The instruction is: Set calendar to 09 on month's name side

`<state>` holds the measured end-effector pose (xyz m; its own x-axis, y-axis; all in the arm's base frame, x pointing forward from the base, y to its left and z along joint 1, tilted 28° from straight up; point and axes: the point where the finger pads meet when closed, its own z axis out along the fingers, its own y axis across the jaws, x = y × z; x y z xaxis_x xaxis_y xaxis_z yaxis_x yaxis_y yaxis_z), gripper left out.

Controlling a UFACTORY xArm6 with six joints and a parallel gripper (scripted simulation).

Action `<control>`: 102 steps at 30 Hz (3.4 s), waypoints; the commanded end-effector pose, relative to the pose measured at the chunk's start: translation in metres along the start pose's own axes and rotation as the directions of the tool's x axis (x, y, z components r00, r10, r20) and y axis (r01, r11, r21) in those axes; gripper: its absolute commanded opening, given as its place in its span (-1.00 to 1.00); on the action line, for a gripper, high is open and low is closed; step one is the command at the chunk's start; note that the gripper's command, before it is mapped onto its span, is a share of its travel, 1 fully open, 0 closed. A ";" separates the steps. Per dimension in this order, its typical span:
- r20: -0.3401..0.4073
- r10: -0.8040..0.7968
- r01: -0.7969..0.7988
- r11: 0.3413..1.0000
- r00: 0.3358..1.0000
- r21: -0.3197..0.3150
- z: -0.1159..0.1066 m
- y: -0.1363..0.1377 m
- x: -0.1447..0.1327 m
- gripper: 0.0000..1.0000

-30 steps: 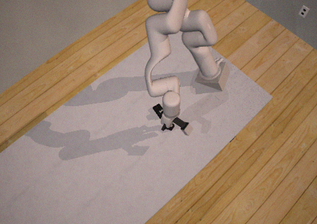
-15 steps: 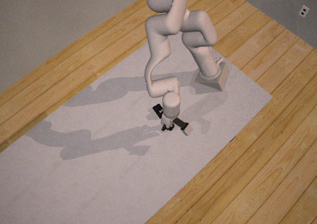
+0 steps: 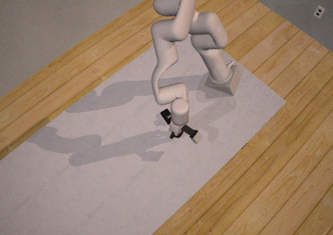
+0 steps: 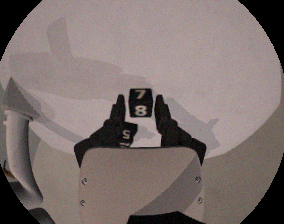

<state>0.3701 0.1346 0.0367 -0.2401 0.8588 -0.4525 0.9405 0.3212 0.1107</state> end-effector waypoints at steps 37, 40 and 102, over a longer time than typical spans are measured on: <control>-0.001 0.001 -0.001 1.000 1.000 -0.004 0.003 0.002 0.000 -0.05; -0.001 0.001 -0.001 1.000 1.000 -0.004 0.003 0.002 0.000 -0.05; -0.001 0.001 -0.001 1.000 1.000 -0.004 -0.097 0.001 0.000 -0.47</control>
<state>0.3484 0.1723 0.1186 -0.2403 0.8597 -0.4507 0.9398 0.3223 0.1138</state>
